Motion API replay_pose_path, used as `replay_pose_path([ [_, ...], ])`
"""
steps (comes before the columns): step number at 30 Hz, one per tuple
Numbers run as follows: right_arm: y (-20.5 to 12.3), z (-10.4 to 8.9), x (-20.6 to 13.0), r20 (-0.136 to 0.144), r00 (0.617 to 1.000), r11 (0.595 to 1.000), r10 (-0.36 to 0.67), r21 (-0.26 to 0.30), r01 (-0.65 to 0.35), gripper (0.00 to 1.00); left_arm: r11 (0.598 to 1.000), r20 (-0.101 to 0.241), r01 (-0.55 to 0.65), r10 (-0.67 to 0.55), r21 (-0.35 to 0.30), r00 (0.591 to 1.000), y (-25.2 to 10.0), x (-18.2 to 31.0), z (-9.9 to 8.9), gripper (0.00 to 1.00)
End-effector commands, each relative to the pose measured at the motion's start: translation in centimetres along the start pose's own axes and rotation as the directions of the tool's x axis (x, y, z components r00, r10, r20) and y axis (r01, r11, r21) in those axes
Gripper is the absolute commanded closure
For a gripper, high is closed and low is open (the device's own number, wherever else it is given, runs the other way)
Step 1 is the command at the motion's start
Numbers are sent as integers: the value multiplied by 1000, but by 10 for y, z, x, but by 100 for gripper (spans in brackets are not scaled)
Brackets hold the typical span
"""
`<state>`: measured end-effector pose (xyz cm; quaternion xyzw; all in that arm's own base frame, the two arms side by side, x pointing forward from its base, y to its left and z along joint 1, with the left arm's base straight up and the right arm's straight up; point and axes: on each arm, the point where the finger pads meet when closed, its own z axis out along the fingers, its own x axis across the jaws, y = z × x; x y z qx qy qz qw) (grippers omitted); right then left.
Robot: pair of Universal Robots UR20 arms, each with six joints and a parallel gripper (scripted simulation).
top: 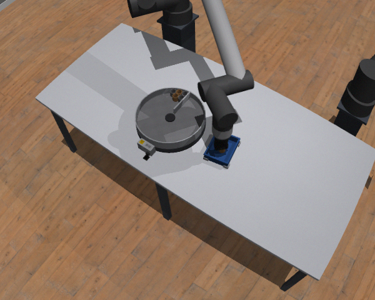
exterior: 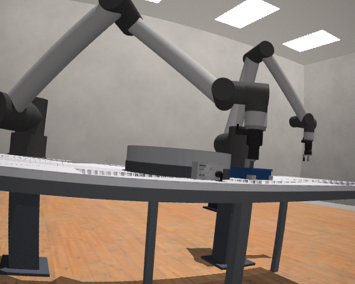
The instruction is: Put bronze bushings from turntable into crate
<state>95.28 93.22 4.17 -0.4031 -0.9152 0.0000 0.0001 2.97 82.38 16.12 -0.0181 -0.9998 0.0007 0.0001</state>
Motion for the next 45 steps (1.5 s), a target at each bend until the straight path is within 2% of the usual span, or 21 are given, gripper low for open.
replay_pose_path([
  [1, 1, -1, 0, 0, 1000, 1000, 0, -1, 0, 100, 1000, 0, 0, 0, -1, 1000, 1, 0, -1, 0],
  [12, 1, -1, 0, 0, 1000, 1000, 0, -1, 0, 100, 1000, 0, 0, 0, -1, 1000, 1, 0, -1, 0],
  [13, 1, -1, 0, 0, 1000, 1000, 0, -1, 0, 62, 1000, 0, 0, 0, -1, 1000, 1, 0, -1, 0],
  [45, 1, -1, 0, 0, 1000, 1000, 0, -1, 0, 62, 1000, 0, 0, 0, -1, 1000, 1, 0, -1, 0],
])
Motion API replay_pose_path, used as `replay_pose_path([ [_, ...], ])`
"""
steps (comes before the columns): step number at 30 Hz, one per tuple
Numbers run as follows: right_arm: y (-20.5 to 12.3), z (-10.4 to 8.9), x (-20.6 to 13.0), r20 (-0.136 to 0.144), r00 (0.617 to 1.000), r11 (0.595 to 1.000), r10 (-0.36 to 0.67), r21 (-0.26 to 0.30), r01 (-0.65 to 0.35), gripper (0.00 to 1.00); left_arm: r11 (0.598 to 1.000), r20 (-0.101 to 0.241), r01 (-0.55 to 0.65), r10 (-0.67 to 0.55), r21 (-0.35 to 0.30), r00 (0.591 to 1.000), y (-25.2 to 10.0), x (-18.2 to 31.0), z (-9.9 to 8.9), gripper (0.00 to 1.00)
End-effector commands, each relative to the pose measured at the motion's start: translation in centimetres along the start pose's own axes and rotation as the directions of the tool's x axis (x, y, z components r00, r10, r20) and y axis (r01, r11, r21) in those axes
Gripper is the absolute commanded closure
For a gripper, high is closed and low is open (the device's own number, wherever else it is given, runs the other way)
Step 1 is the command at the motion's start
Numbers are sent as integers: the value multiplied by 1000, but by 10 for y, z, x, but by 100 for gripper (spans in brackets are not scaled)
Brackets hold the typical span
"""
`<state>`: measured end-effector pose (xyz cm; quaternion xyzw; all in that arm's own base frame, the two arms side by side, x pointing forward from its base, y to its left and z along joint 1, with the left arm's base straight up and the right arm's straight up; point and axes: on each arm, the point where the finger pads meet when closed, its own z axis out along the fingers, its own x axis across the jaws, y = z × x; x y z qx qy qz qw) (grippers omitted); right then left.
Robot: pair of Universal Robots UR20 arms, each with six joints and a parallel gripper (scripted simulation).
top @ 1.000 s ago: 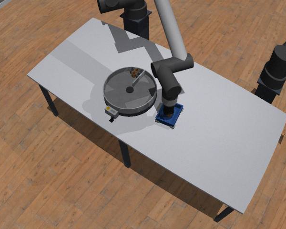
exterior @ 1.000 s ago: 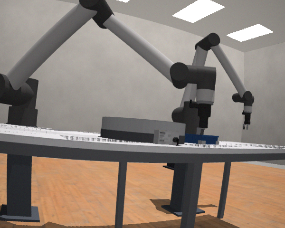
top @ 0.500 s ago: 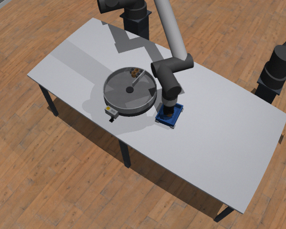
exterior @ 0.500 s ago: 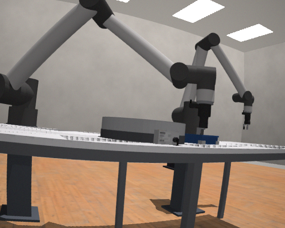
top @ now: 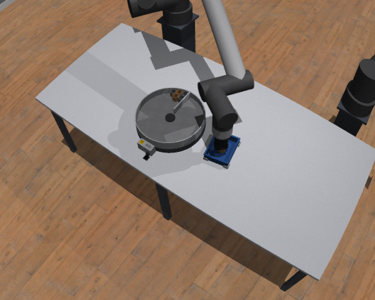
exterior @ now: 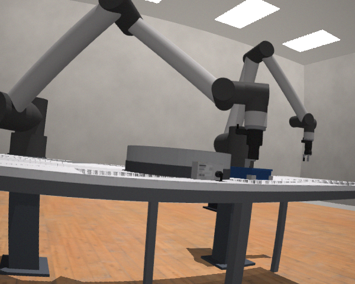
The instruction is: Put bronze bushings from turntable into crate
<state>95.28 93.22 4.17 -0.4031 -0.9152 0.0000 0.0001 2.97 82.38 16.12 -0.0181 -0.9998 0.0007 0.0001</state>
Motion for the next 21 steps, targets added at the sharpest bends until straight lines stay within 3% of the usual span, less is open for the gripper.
replay_pose_path([
  [1, 1, -1, 0, 0, 1000, 1000, 0, -1, 0, 62, 1000, 0, 0, 0, -1, 1000, 1, 0, -1, 0],
  [11, 1, -7, 0, 0, 1000, 1000, 0, -1, 0, 62, 1000, 0, 0, 0, -1, 1000, 1, 0, -1, 0],
  [21, 1, -44, 0, 0, 1000, 1000, 0, -1, 0, 62, 1000, 0, 0, 0, -1, 1000, 1, 0, -1, 0],
])
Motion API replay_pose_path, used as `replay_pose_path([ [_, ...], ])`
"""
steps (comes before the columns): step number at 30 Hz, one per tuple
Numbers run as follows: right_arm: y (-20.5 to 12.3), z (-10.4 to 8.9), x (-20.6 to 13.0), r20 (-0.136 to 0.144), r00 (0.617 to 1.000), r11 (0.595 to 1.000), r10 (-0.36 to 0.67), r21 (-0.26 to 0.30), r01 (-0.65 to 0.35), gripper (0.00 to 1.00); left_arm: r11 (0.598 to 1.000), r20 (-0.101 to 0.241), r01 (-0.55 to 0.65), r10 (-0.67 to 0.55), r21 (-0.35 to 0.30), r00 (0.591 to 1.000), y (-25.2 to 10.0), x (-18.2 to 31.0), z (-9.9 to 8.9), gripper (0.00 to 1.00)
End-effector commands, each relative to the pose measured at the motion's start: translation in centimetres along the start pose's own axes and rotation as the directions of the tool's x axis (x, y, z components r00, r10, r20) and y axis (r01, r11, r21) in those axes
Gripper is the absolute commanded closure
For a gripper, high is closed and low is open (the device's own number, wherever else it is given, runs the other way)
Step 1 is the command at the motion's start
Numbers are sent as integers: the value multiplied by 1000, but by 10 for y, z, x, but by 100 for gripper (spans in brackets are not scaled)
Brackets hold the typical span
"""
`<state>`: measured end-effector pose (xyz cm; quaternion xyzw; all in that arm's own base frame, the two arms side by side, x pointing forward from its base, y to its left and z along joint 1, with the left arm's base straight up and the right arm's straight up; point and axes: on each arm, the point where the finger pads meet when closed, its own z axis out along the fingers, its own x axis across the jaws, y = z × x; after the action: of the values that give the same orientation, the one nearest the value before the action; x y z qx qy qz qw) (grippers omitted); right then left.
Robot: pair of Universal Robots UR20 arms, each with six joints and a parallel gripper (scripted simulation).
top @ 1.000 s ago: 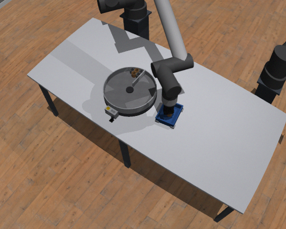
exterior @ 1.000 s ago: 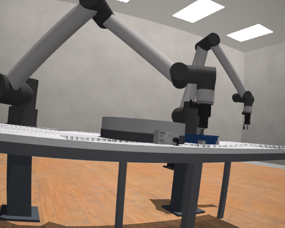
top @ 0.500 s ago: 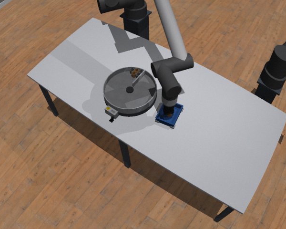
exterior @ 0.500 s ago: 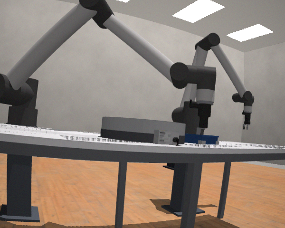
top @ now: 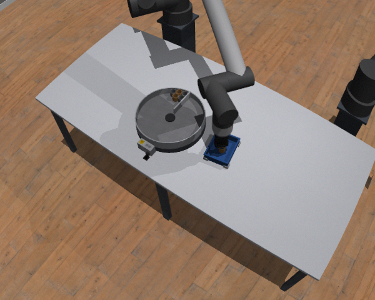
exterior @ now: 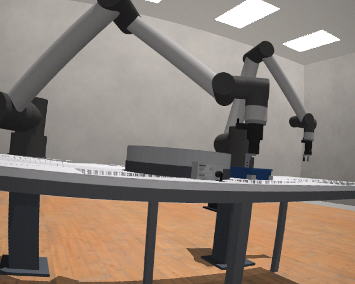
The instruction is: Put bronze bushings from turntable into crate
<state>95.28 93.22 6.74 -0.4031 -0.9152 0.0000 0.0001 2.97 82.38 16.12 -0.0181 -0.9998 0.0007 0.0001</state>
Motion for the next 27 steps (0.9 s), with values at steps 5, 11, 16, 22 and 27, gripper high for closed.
replay_pose_path([
  [5, 1, -37, 0, 0, 1000, 1000, 0, -1, 0, 62, 1000, 0, 0, 0, -1, 1000, 1, 0, -1, 0],
  [11, 1, -59, 0, 0, 1000, 1000, 0, -1, 0, 62, 1000, 0, 0, 0, -1, 1000, 1, 0, -1, 0],
  [16, 1, -74, 0, 0, 1000, 1000, 0, -1, 0, 62, 1000, 0, 0, 0, -1, 1000, 1, 0, -1, 0],
  [22, 1, -78, 0, 0, 1000, 1000, 0, -1, 0, 62, 1000, 0, 0, 0, -1, 1000, 1, 0, -1, 0],
  [27, 1, -78, 0, 0, 1000, 1000, 0, -1, 0, 62, 1000, 0, 0, 0, -1, 1000, 1, 0, -1, 0],
])
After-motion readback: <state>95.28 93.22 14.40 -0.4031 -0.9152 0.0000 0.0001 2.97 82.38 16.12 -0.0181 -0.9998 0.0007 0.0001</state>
